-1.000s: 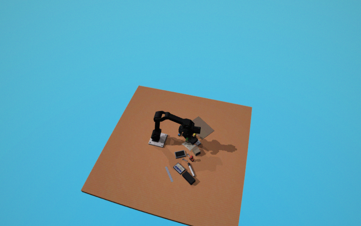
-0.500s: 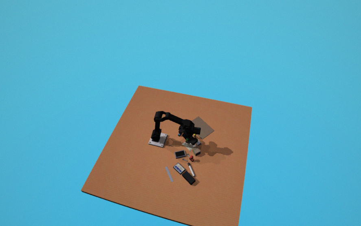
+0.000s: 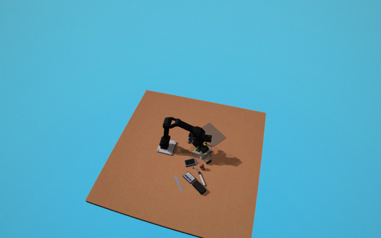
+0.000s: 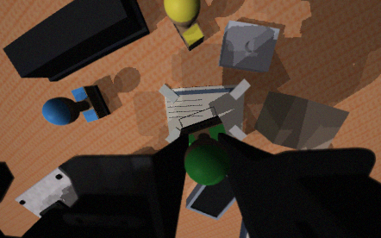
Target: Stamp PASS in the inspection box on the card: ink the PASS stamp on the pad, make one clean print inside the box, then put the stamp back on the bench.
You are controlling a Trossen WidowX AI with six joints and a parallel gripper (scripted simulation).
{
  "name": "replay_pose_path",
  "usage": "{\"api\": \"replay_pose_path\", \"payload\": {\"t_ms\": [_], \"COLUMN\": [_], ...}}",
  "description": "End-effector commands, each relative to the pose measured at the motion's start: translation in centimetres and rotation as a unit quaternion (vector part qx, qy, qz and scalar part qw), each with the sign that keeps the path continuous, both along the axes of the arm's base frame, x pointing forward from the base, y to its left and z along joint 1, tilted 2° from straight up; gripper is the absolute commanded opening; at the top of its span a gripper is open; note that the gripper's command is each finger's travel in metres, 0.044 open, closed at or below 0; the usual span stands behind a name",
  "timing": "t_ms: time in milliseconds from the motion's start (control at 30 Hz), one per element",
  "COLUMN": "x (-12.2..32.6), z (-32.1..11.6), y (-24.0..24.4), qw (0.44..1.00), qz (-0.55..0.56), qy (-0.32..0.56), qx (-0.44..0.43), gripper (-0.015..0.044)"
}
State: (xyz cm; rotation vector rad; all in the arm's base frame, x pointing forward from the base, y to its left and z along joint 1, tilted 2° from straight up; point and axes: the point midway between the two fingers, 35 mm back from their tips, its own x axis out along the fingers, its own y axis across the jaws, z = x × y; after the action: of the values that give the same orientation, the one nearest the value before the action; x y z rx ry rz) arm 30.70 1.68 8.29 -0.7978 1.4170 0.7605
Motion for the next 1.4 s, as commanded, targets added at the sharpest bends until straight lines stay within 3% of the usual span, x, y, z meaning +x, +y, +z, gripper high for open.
{"api": "replay_pose_path", "payload": {"t_ms": [0,1367], "x": [-0.1,-0.2], "z": [-0.4,-3.1], "y": [-0.1,-0.2], "qw": [1.000,1.000], "qz": [0.002,0.001], "qy": [0.002,0.001], "qx": [-0.002,-0.001], "gripper": [0.0000,0.0000]}}
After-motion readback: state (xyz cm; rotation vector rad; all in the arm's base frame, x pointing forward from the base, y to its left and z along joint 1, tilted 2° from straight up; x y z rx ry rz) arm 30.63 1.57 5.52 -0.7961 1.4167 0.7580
